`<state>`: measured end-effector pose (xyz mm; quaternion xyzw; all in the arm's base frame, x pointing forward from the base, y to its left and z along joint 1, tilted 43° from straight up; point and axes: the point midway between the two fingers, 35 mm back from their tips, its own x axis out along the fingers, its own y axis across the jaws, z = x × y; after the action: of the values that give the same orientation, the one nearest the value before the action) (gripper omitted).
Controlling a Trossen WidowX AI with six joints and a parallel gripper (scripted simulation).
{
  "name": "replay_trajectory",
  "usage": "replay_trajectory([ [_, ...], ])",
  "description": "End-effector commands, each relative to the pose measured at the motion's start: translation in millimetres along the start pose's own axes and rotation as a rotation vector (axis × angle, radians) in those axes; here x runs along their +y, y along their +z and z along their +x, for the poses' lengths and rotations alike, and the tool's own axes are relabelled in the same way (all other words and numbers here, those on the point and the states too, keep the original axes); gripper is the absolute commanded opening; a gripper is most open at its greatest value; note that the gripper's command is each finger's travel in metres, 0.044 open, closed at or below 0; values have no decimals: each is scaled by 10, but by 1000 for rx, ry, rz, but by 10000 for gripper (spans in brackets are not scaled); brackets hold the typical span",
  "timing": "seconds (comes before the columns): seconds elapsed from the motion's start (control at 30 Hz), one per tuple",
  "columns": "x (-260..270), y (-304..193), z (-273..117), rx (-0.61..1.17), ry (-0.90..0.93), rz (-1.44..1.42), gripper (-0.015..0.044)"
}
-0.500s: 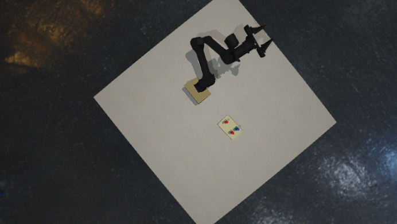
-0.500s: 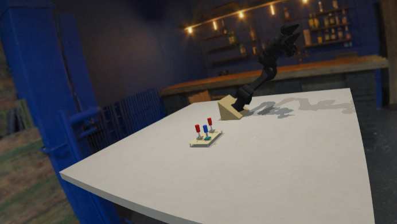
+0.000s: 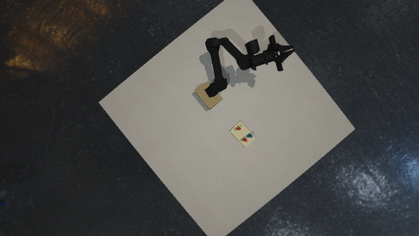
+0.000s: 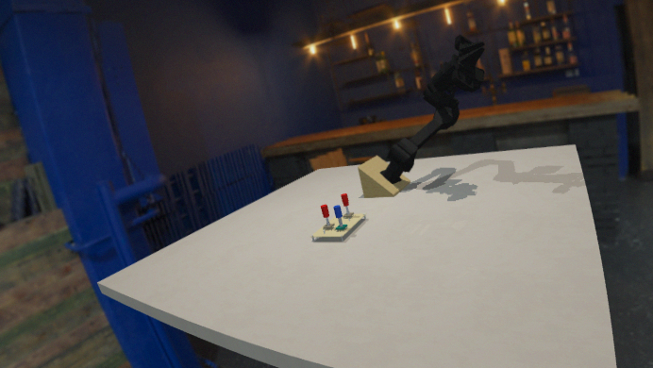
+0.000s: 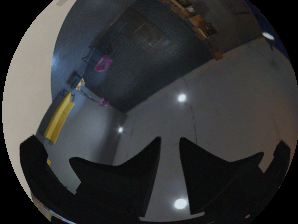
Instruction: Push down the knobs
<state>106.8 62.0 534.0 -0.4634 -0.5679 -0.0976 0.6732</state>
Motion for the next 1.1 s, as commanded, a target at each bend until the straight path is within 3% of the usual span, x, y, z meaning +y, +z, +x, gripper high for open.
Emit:
replay_trajectory([
  [0.0, 297, -287, 70, 88, 100, 67, 0],
  [0.53, 1324, -1151, 1, 387, 465, 288, 0],
  [1.07, 2277, -1794, -601, 734, 787, 557, 0],
])
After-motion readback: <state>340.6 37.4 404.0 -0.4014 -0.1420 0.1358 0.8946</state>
